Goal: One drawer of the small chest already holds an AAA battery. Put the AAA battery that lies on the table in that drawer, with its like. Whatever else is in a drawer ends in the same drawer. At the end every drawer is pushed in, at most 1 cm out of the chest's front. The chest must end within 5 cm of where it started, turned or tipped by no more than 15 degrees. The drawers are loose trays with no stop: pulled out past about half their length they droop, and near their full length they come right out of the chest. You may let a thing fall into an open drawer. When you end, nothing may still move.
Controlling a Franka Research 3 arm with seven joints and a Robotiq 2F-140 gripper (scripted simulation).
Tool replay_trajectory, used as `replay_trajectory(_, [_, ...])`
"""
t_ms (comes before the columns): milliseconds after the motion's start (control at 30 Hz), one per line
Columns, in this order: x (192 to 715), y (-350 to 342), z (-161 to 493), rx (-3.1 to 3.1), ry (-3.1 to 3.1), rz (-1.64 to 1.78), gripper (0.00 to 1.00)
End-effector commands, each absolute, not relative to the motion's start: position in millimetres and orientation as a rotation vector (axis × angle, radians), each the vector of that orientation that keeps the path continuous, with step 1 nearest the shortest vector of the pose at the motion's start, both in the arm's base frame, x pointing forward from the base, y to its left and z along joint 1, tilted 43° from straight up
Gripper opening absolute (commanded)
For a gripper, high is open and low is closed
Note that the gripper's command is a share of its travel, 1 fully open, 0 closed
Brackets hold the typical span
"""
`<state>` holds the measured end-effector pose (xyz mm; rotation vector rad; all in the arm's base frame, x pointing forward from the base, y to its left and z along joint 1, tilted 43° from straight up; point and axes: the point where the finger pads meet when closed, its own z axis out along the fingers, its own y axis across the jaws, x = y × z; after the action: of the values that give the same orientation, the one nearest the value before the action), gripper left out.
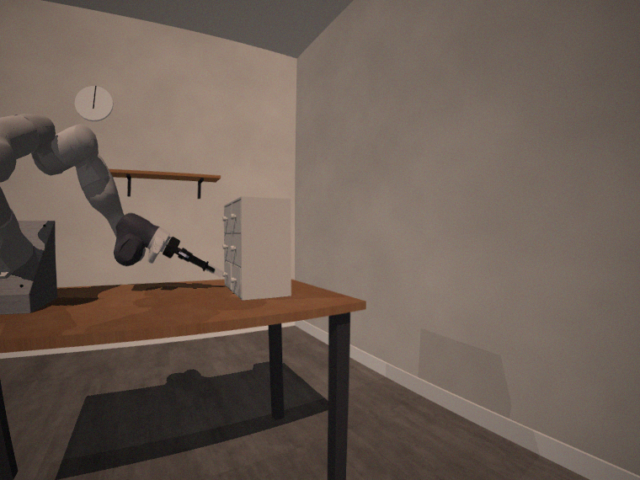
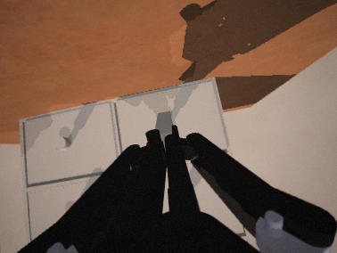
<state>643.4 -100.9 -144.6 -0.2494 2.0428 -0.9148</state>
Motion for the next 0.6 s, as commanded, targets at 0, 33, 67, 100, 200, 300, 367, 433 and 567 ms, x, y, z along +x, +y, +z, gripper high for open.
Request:
replay_trajectory(0, [638, -101, -145, -0.249, 2.044, -0.918, 0.0])
replay_trajectory(33, [634, -100, -145, -0.249, 2.044, -0.918, 0.0])
replay_trajectory(67, [630, -99, -145, -0.249, 2.044, -0.918, 0.0])
replay_trajectory(100, [626, -98, -145, -0.249, 2.044, -0.918, 0.0])
replay_trajectory(200, [621, -97, -145, -0.249, 2.044, -0.918, 0.0])
replay_trajectory(300, [606, -94, -145, -0.249, 2.044, -0.918, 0.0])
replay_trajectory(367, [599, -93, -145, -0.249, 2.044, -0.918, 0.0])
replay_trajectory(433, [596, -92, -145, -0.249, 2.044, -0.918, 0.0])
replay_trajectory(567, [595, -91, -144, -0.249, 2.044, -0.918, 0.0])
